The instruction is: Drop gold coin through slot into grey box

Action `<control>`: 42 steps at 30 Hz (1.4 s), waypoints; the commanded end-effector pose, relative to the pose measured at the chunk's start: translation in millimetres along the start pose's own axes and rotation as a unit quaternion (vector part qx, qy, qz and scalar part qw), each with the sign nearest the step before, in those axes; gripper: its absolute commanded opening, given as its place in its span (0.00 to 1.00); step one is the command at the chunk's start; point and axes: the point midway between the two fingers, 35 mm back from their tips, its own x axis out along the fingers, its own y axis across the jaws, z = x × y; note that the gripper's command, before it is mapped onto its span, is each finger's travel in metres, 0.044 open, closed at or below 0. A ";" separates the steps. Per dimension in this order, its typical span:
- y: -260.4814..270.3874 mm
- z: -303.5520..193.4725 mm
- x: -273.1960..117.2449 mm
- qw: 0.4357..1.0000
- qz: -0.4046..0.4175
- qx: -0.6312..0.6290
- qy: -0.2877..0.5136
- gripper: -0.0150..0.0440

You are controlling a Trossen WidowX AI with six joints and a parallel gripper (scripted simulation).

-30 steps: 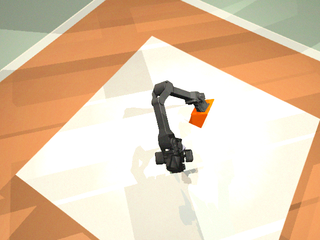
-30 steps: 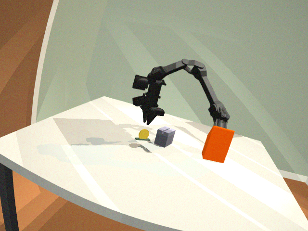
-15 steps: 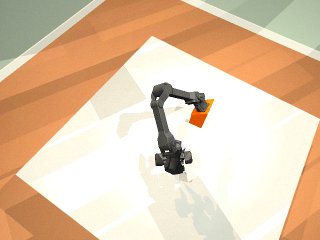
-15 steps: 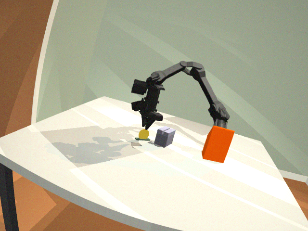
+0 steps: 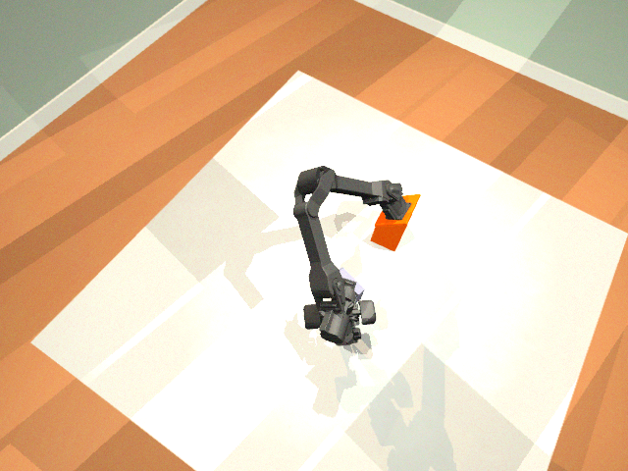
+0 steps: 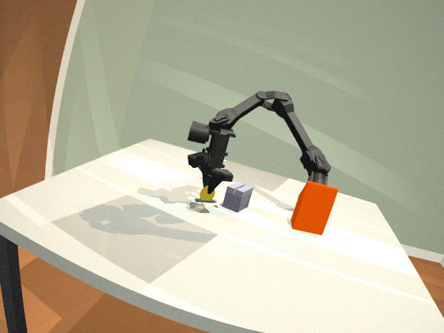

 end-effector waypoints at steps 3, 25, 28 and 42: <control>0.1 -2.2 11.4 1.000 -0.001 -0.003 0.004 0.53; 0.3 -3.5 25.9 1.000 -0.002 -0.004 0.004 0.25; 0.3 -3.5 25.9 1.000 -0.002 -0.004 0.004 0.25; 0.2 -0.1 -2.2 1.000 0.000 -0.004 0.003 0.25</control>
